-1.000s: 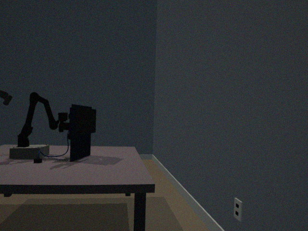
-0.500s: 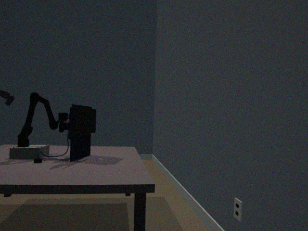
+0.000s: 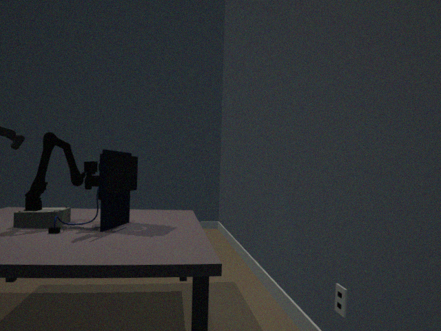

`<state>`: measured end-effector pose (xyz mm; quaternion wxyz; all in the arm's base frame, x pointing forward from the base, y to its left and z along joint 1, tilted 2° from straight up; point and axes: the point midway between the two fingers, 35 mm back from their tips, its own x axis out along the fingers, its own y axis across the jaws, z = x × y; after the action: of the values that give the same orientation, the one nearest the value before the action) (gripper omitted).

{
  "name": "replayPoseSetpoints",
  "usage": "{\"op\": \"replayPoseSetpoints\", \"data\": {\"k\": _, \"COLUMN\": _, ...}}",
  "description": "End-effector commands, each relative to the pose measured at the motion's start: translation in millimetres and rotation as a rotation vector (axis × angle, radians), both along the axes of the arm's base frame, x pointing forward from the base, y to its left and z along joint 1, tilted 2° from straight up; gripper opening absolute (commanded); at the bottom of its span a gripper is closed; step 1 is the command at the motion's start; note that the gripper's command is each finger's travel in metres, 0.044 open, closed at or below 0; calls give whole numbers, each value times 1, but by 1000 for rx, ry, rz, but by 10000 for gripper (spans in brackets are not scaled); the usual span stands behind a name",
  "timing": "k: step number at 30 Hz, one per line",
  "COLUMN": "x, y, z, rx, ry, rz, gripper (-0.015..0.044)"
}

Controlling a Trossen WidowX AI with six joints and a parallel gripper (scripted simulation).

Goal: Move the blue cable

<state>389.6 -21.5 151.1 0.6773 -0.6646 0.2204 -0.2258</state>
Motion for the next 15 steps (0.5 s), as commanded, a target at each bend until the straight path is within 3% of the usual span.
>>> {"op": "replayPoseSetpoints", "data": {"k": 1, "x": 2, "y": 0, "z": 2, "rx": -2, "ry": -7, "rz": 3, "gripper": 0}}
{"op": "replayPoseSetpoints", "data": {"k": 15, "x": 4, "y": 0, "z": 2, "rx": -2, "ry": -8, "rz": 3, "gripper": 0}}
